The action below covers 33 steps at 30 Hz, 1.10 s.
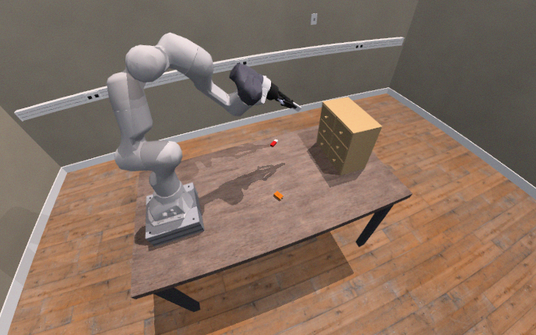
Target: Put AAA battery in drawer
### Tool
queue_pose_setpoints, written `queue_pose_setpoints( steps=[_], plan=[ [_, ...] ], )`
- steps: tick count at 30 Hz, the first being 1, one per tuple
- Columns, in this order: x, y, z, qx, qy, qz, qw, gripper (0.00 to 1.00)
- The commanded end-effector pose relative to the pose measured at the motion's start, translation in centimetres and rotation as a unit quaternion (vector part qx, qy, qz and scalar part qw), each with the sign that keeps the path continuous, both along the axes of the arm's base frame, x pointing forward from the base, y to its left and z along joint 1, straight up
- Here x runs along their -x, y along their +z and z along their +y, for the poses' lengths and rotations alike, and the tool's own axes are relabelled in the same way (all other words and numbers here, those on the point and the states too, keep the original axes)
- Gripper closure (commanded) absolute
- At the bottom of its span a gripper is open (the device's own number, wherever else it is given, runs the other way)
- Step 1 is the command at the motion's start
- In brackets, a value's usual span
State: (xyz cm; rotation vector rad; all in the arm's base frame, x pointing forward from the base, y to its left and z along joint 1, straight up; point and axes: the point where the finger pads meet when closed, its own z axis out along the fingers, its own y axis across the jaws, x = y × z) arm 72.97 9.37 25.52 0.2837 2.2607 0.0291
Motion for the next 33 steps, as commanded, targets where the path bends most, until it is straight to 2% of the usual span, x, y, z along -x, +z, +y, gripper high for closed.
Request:
queue_pose_setpoints(
  steps=[1, 8, 23, 25, 26, 33],
  plan=[
    [1.4, -0.9, -2.2, 0.026, 0.007, 0.136, 0.99, 0.9],
    [2.7, 0.4, -1.9, 0.004, 0.002, 0.165, 0.986, 0.9],
    [5.3, 3.0, -1.4, -0.048, -0.027, 0.279, 0.959, 0.9],
    [5.3, 3.0, -1.4, -0.048, -0.027, 0.279, 0.959, 0.9],
    [5.4, 3.1, -1.4, -0.048, -0.023, 0.299, 0.953, 0.9],
    [5.9, 3.6, -1.3, -0.045, -0.01, 0.356, 0.933, 0.9]
  ],
)
